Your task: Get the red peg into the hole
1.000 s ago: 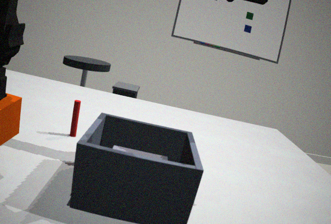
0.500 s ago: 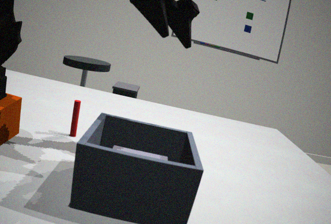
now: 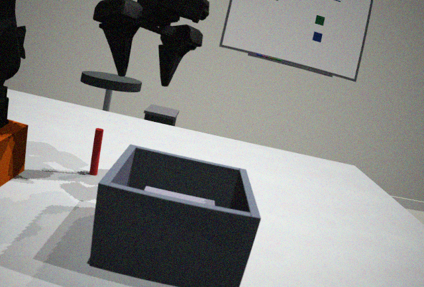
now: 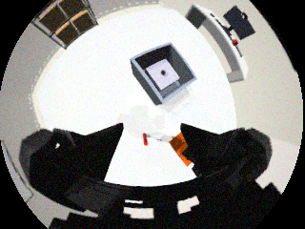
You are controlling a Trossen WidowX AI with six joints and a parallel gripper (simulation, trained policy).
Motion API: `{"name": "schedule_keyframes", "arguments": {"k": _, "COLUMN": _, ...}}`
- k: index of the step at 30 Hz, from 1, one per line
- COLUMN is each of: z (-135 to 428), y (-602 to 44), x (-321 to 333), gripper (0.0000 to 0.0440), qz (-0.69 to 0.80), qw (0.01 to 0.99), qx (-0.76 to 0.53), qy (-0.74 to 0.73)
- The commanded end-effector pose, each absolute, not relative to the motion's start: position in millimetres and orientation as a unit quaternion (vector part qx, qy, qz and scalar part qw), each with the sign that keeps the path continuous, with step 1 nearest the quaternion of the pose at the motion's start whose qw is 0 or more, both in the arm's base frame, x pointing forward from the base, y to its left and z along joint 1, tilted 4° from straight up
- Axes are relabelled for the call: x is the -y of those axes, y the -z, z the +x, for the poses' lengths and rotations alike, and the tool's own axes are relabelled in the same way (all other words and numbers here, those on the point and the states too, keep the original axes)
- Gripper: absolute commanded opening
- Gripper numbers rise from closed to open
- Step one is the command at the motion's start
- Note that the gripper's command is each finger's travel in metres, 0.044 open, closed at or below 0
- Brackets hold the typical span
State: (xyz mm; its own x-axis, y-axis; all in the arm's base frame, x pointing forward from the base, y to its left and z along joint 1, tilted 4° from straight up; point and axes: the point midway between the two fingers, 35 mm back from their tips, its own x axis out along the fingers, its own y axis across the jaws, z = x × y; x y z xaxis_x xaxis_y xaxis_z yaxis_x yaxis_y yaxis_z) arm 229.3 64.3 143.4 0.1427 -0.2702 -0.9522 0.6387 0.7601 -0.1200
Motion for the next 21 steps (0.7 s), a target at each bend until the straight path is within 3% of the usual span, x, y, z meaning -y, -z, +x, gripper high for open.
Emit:
{"name": "schedule_keyframes", "arguments": {"k": 1, "z": 211, "y": -128, "x": -69, "gripper": 0.0440, "qz": 0.170, "qw": 0.706, "qx": -0.603, "qy": 0.331}}
{"name": "schedule_keyframes", "arguments": {"k": 21, "z": 184, "y": -48, "x": -84, "gripper": 0.0419, "qz": 0.224, "qw": 0.631, "qx": -0.618, "qy": 0.412}}
